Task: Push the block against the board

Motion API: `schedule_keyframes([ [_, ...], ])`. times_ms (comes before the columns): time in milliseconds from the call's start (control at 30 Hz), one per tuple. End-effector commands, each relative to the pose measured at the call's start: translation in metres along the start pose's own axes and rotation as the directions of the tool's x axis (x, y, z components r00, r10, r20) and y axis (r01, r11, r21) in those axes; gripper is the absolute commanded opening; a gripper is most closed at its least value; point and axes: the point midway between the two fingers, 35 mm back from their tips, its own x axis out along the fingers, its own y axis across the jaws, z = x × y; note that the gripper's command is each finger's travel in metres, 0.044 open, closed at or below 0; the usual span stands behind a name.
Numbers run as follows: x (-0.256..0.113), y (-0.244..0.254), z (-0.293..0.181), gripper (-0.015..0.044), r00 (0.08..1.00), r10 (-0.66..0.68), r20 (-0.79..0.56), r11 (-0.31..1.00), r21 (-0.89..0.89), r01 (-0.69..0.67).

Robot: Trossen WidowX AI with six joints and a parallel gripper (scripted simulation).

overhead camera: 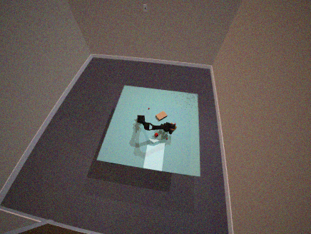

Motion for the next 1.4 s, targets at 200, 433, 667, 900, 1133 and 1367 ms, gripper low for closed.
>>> schedule_keyframes([
  [200, -0.05, 0.0, 0.002, 0.0, 1.0, -0.012, 0.013, 1.0, 0.0, 0.012],
  [433, -0.053, 0.019, 0.033, 0.0, 0.999, -0.007, 0.036, 0.984, 0.177, 0.0],
  [667, -0.056, 0.047, 0.069, 0.0, 0.998, 0.002, 0.06, 0.92, 0.391, -0.026],
  [900, -0.059, 0.079, 0.099, 0.0, 0.997, 0.013, 0.077, 0.81, 0.583, -0.055],
  [1133, -0.062, 0.113, 0.124, 0.0, 0.996, 0.02, 0.083, 0.659, 0.748, -0.075],
  [1367, -0.063, 0.148, 0.143, 0.0, 0.996, 0.025, 0.081, 0.474, 0.876, -0.083],
])
